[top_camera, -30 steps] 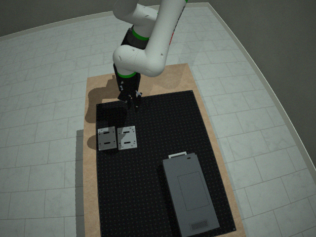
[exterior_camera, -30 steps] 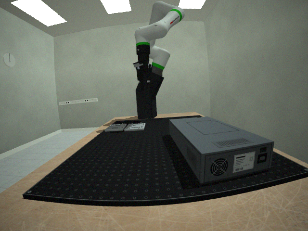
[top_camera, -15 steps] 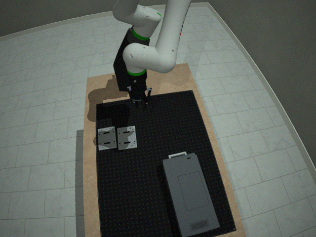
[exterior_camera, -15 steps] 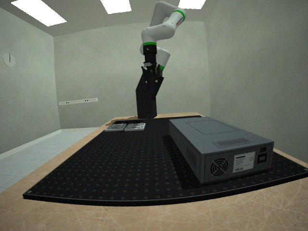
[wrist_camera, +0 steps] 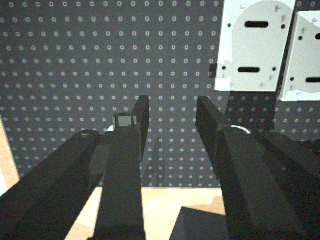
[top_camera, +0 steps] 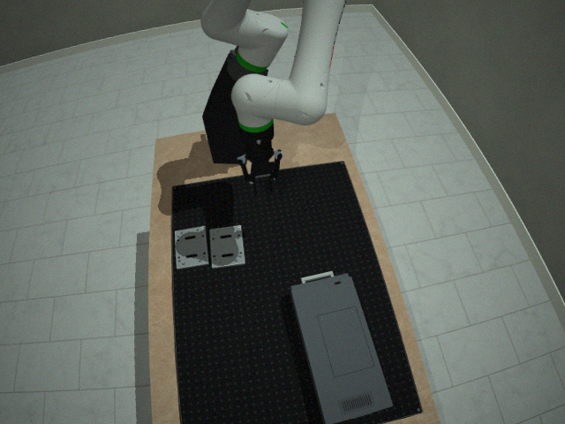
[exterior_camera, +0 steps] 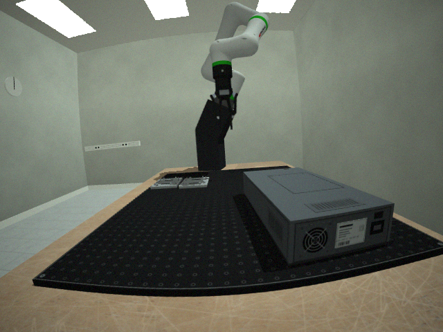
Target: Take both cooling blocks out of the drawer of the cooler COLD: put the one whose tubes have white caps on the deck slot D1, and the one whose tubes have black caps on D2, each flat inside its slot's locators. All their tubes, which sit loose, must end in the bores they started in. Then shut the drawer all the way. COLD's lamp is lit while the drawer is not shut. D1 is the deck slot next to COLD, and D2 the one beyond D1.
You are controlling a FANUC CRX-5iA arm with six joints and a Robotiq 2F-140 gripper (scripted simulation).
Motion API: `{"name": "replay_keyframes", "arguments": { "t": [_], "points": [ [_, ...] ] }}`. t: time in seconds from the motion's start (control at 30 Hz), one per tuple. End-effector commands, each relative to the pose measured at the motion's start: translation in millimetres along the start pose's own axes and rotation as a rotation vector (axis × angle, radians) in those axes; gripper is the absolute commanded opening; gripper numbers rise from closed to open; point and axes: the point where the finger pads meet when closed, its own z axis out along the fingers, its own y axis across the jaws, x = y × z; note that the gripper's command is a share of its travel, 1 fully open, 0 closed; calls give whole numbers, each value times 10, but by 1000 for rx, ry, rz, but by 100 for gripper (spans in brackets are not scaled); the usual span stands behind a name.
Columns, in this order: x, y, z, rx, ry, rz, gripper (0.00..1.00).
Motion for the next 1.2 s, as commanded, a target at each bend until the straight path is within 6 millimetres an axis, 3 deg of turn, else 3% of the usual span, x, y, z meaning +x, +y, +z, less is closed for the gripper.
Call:
{"name": "replay_keyframes", "arguments": {
  "t": [0.0,0.5,1.17],
  "points": [
    [5,-7,-6,2,3,-11,35],
    [5,-6,-6,2,3,-11,35],
    [5,-6,-6,1,3,-491,34]
  ]
}}
